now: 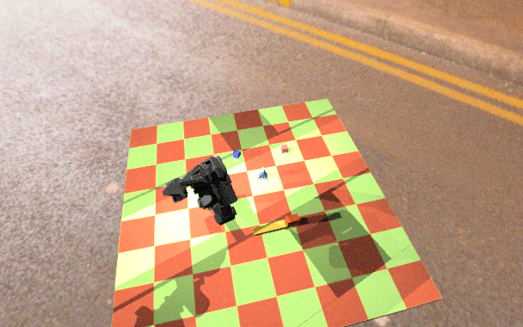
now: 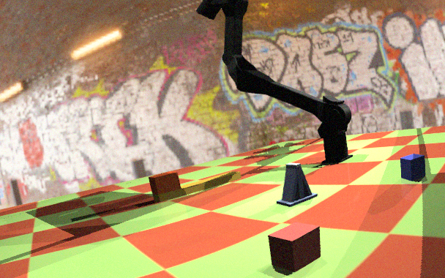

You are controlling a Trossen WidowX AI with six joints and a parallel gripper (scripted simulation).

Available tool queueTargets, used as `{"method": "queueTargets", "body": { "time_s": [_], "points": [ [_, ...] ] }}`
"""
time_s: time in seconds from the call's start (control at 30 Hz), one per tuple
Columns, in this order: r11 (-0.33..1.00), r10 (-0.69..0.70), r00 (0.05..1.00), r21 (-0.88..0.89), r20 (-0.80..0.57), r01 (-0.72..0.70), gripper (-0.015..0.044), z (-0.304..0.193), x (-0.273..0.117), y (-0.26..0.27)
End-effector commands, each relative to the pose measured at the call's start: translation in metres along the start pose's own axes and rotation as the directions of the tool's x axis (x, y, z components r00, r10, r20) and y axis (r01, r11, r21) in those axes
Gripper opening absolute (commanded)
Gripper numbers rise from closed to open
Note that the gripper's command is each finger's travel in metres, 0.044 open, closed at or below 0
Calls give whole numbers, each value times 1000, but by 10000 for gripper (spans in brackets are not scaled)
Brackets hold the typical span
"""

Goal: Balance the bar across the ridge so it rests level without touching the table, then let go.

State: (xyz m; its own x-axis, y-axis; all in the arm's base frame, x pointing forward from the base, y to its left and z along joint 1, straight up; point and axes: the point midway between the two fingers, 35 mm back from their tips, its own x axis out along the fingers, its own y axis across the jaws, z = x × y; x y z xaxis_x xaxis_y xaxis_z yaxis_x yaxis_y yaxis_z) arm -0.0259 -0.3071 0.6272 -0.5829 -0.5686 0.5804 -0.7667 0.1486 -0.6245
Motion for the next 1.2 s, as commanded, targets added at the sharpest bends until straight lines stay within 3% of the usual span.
{"method": "queueTargets", "body": {
  "time_s": [0.0,0.5,0.97,1.17],
  "points": [
    [1000,-11,999,-16,-51,10,315,-18,5,7],
    [973,-8,918,208,-397,98,315,-146,1,36],
    [971,-80,802,137,-592,198,315,-217,-26,40],
    [944,-120,693,133,-711,300,315,-263,-55,38]
  ]
}}
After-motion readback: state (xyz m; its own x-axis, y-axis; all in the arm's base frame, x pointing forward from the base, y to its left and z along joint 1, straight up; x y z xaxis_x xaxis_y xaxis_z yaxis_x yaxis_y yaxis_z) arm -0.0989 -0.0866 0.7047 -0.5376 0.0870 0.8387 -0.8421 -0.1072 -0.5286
